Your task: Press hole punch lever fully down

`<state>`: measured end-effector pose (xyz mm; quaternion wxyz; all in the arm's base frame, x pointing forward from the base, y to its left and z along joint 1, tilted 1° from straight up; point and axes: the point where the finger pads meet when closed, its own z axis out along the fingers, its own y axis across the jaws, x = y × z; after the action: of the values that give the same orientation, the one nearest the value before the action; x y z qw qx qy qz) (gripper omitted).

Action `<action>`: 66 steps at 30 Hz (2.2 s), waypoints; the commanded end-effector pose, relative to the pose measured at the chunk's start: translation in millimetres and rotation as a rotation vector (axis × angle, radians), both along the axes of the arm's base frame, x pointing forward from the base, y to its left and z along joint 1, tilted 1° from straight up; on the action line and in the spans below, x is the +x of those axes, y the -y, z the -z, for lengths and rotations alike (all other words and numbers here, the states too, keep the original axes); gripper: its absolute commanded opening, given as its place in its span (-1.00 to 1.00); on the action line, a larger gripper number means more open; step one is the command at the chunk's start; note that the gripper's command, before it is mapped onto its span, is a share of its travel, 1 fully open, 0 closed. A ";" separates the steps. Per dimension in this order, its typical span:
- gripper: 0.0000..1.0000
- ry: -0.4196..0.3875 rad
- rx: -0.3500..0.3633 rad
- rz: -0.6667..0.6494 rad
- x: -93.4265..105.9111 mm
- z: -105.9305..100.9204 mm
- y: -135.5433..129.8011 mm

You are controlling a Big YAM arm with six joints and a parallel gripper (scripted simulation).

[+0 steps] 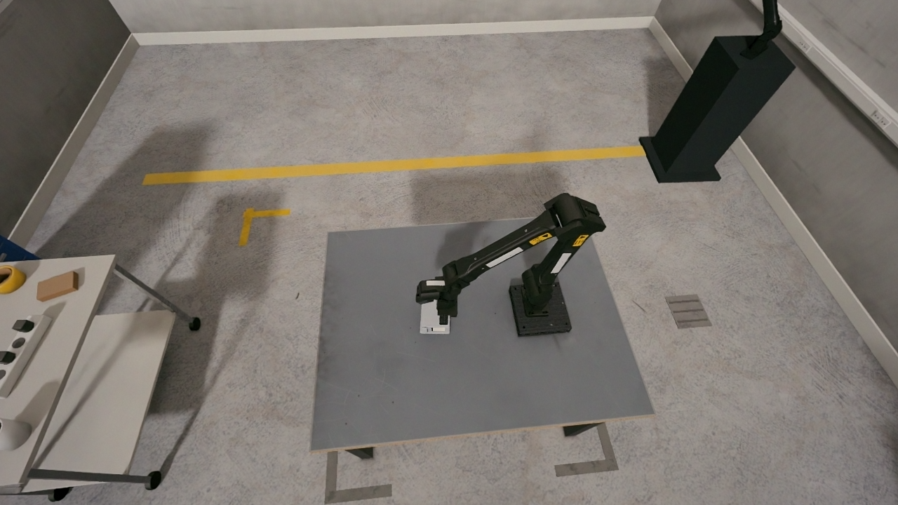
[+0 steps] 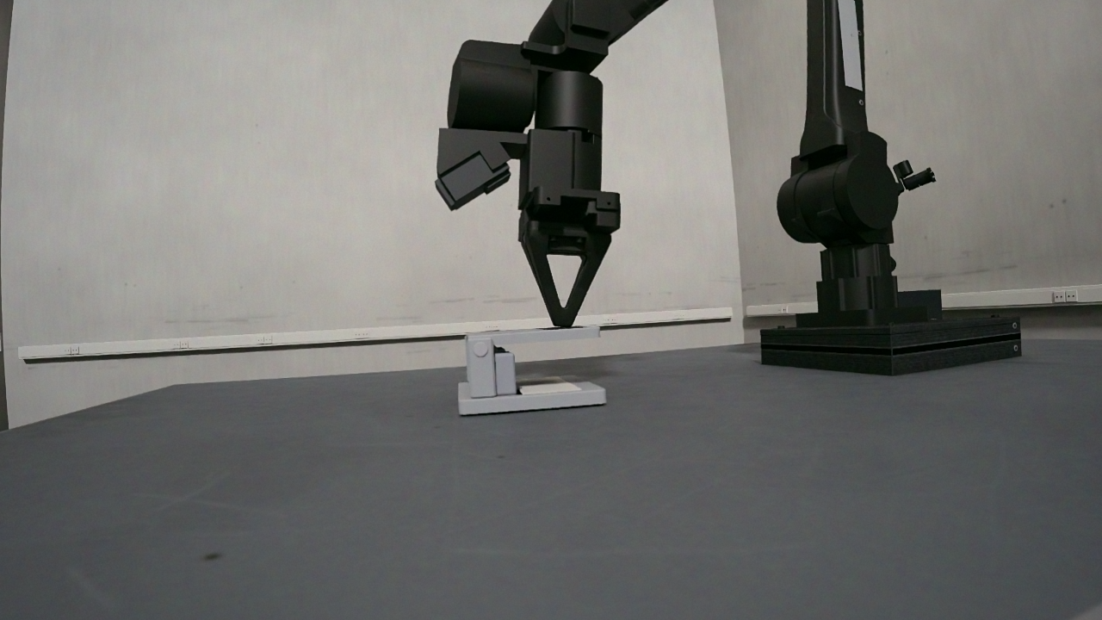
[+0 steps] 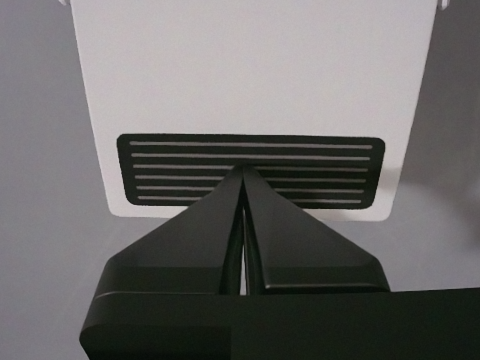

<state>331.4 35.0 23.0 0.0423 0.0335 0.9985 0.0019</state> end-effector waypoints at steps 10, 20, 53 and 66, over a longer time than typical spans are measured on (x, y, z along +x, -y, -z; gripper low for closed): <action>-1.00 -0.107 -0.019 0.014 -22.9 26.4 10.4; -1.00 -0.116 -0.020 0.023 -18.0 6.9 9.0; -1.00 -0.113 -0.020 0.022 -9.6 -16.8 6.4; -1.00 -0.116 -0.020 0.022 -10.1 -16.0 6.4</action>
<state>331.9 34.8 45.2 0.0086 0.0356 0.9993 -0.0037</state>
